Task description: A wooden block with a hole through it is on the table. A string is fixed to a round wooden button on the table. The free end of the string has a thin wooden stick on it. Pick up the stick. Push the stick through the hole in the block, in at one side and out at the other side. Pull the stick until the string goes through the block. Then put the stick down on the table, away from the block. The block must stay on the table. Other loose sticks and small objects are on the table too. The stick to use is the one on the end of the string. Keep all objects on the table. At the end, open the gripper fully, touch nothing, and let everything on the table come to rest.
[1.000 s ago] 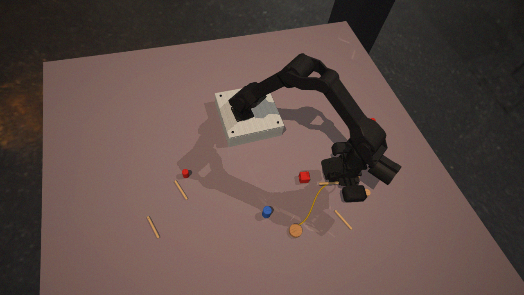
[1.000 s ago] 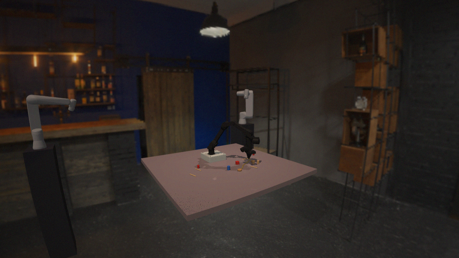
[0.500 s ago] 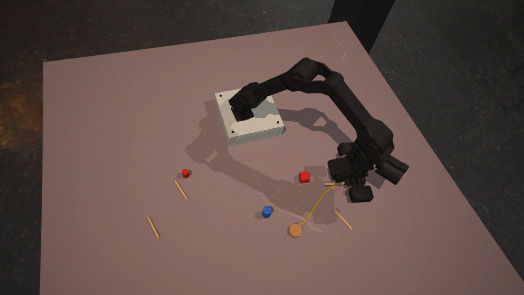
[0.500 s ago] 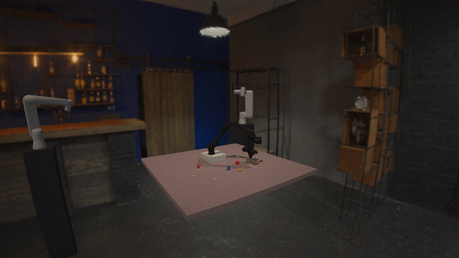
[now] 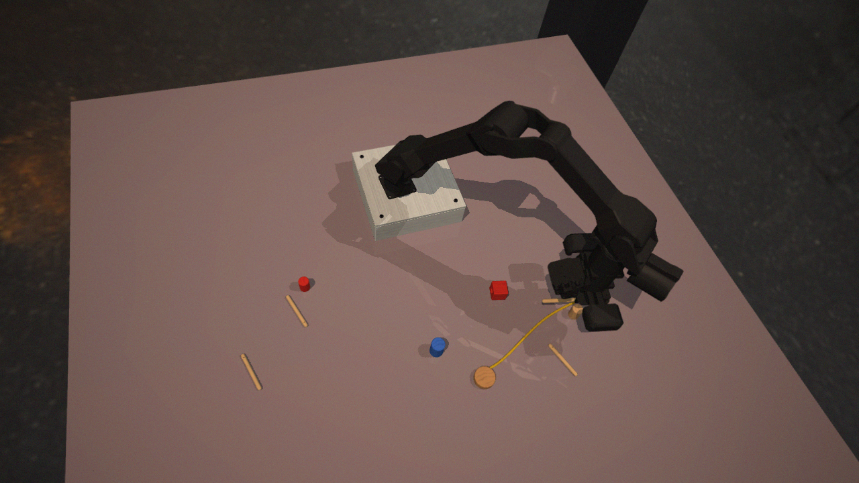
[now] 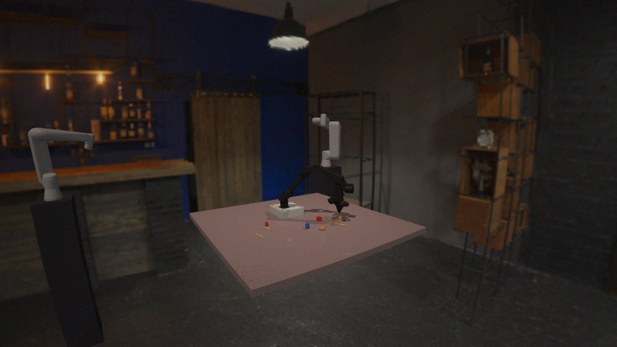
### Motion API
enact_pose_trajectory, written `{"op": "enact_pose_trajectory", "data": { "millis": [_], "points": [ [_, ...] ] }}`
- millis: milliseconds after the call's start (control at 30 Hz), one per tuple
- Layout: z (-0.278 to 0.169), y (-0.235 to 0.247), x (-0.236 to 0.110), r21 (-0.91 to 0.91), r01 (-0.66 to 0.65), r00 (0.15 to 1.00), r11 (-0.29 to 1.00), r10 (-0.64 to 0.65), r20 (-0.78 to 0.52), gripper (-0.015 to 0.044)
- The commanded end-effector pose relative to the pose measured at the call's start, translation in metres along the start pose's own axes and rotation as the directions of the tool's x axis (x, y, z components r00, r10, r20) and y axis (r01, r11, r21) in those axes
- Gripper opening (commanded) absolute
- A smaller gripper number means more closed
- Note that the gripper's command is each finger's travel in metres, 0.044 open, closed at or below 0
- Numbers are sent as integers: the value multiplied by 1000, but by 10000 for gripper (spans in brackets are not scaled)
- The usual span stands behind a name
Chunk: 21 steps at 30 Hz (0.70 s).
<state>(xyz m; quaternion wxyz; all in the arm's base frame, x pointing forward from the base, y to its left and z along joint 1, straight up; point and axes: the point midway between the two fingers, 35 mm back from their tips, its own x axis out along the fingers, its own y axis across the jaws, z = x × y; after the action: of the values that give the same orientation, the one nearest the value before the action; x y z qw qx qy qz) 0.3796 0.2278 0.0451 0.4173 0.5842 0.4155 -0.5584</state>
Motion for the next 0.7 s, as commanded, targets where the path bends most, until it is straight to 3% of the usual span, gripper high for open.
{"op": "enact_pose_trajectory", "data": {
  "millis": [0, 667],
  "points": [
    [-8, 0, -2, 1, -1, 1000, 1000, 1, -6, 0],
    [-34, -3, -1, 4, -1, 1000, 1000, 1, -12, 0]
  ]
}}
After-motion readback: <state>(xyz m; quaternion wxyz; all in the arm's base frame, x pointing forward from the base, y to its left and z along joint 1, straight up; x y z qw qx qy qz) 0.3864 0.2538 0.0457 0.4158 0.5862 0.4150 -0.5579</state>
